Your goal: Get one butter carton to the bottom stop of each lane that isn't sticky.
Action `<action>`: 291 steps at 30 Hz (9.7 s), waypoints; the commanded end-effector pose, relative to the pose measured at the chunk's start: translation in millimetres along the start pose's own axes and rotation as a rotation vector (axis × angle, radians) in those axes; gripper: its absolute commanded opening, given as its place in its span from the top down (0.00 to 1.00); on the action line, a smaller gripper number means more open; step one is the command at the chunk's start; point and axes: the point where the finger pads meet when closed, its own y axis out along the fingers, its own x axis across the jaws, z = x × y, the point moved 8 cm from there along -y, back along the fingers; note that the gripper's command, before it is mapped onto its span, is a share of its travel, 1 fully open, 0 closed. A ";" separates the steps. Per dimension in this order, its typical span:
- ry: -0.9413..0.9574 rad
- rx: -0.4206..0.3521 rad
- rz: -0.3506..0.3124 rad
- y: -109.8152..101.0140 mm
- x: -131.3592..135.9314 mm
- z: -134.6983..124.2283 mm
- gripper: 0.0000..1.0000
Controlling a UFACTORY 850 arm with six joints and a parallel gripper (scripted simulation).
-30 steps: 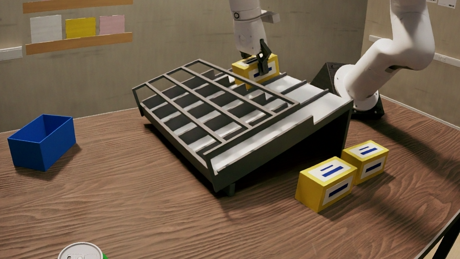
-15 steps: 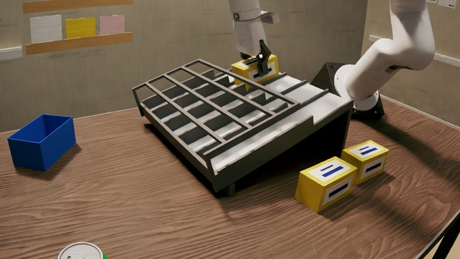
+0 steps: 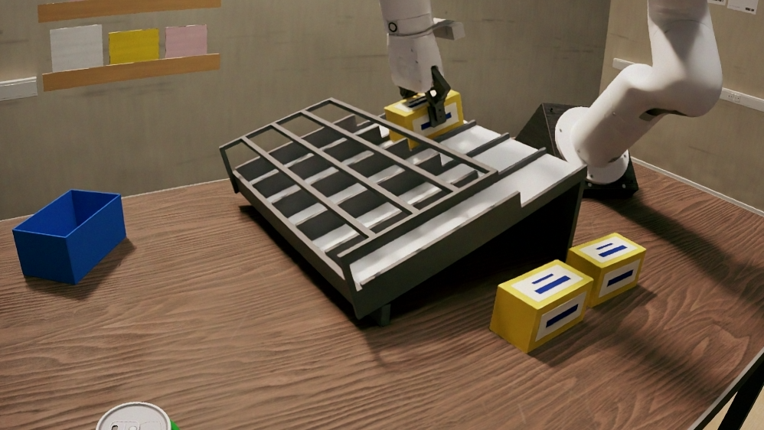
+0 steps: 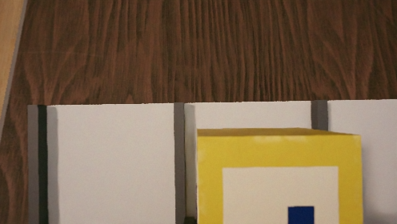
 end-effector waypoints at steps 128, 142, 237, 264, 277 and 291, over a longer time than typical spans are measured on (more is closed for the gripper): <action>0.000 -0.001 0.001 -0.8 -0.3 -0.3 0.14; 0.000 -0.001 0.001 -0.8 -0.3 -0.3 0.13; 0.000 -0.001 0.001 -0.8 -0.3 -0.3 0.00; 0.000 -0.001 0.001 -28.8 -0.1 -0.1 0.00; 0.000 -0.001 0.001 -28.3 -0.1 0.0 0.00; 0.000 -0.001 0.001 -28.3 -0.1 0.0 0.00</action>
